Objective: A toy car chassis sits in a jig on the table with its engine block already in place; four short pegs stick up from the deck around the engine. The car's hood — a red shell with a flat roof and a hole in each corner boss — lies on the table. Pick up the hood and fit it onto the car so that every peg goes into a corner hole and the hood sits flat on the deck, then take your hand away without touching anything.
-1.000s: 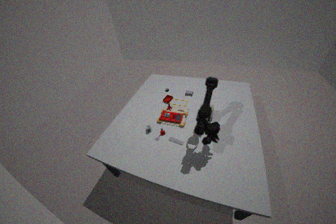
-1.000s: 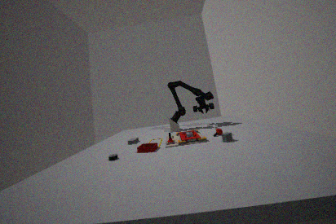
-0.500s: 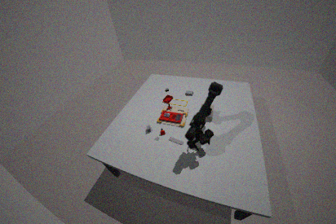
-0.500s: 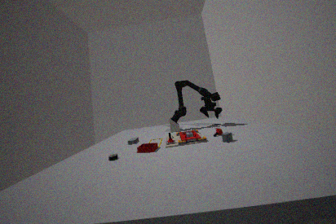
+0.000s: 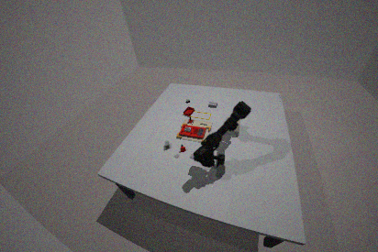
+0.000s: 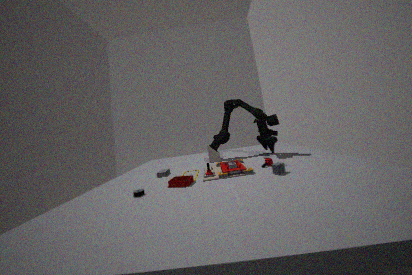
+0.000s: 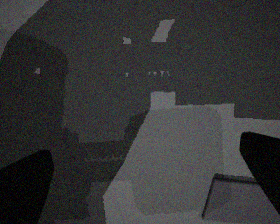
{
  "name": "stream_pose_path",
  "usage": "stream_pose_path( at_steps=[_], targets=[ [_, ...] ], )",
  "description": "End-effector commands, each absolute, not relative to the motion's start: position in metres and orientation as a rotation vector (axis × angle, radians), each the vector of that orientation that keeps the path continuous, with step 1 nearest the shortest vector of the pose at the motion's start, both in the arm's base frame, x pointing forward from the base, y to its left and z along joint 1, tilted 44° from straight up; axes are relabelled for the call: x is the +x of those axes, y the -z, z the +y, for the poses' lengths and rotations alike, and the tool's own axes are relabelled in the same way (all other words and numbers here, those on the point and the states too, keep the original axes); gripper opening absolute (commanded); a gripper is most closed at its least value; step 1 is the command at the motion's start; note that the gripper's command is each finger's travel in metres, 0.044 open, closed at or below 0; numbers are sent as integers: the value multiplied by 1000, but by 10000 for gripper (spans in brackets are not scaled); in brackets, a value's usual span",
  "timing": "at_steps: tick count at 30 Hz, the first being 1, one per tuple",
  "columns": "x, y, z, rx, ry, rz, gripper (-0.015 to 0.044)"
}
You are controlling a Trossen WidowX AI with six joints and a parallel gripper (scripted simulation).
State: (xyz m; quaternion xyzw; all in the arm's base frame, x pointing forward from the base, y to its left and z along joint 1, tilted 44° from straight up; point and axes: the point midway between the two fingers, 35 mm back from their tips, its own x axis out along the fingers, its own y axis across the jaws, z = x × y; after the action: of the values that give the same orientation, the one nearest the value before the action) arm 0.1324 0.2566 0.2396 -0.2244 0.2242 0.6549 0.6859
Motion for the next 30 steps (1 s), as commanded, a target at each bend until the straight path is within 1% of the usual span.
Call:
stream_pose_path(
  at_steps=[1, 15, 23, 30],
  targets=[
    [167, -239, 253, -408, -1317, 622, 440],
    [284, -212, 215, -68, -741, 961, 440],
    [353, -182, 170, 152, -363, 1095, 440],
    [390, -156, 125, 332, -64, 1156, 440]
  ],
)
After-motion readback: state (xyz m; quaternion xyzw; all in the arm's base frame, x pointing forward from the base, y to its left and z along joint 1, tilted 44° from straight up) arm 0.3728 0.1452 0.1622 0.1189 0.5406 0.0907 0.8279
